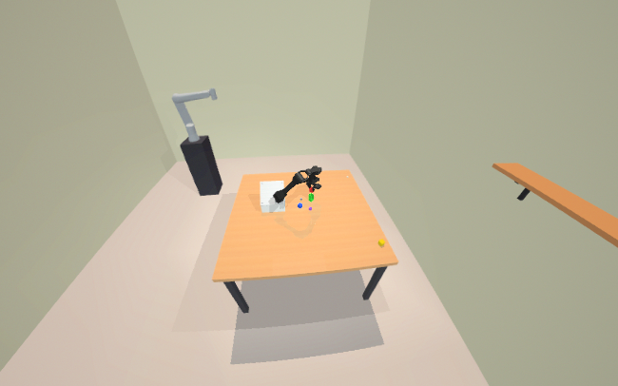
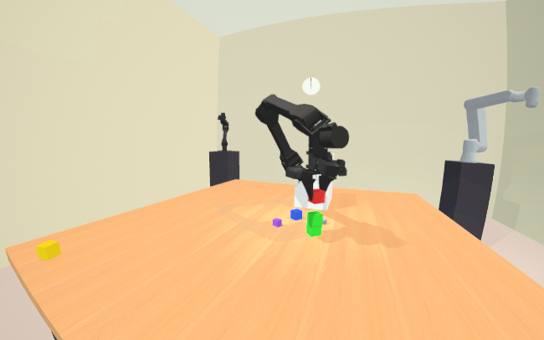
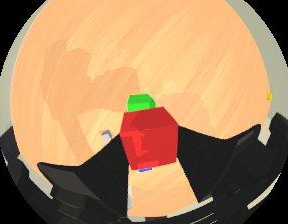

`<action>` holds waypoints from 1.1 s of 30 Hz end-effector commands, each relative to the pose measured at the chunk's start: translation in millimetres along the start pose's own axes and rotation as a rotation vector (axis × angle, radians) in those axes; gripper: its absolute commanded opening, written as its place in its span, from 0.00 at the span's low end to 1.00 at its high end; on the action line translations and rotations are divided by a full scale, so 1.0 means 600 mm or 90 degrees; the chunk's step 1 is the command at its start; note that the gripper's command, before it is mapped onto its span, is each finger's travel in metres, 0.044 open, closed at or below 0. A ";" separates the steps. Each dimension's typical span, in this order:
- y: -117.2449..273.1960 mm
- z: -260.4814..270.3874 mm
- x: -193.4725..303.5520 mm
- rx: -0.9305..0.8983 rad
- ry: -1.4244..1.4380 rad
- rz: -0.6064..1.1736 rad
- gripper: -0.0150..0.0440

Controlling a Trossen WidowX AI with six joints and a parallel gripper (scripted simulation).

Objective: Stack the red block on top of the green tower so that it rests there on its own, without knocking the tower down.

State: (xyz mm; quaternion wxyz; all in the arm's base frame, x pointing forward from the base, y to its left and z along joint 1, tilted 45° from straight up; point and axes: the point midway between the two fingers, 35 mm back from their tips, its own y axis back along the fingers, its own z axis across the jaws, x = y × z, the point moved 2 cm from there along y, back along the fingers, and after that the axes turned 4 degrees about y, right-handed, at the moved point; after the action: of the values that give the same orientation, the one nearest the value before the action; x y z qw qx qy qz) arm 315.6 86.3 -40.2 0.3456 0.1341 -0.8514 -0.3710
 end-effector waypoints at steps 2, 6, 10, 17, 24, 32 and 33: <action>-0.016 0.000 0.004 0.001 0.003 0.006 0.25; -0.040 0.000 0.004 0.001 0.003 0.007 0.25; -0.063 0.000 0.005 0.002 0.003 0.007 0.25; -0.062 0.000 0.005 0.002 0.003 0.007 0.25; -0.063 0.000 0.005 0.002 0.003 0.007 0.25; -0.064 0.000 0.005 0.002 0.003 0.007 0.25; -0.064 0.000 0.005 0.002 0.003 0.007 0.25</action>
State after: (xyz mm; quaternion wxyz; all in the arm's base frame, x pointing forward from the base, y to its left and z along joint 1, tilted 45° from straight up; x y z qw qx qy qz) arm 312.6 59.3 -65.9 0.3478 0.1306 -0.8515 -0.3700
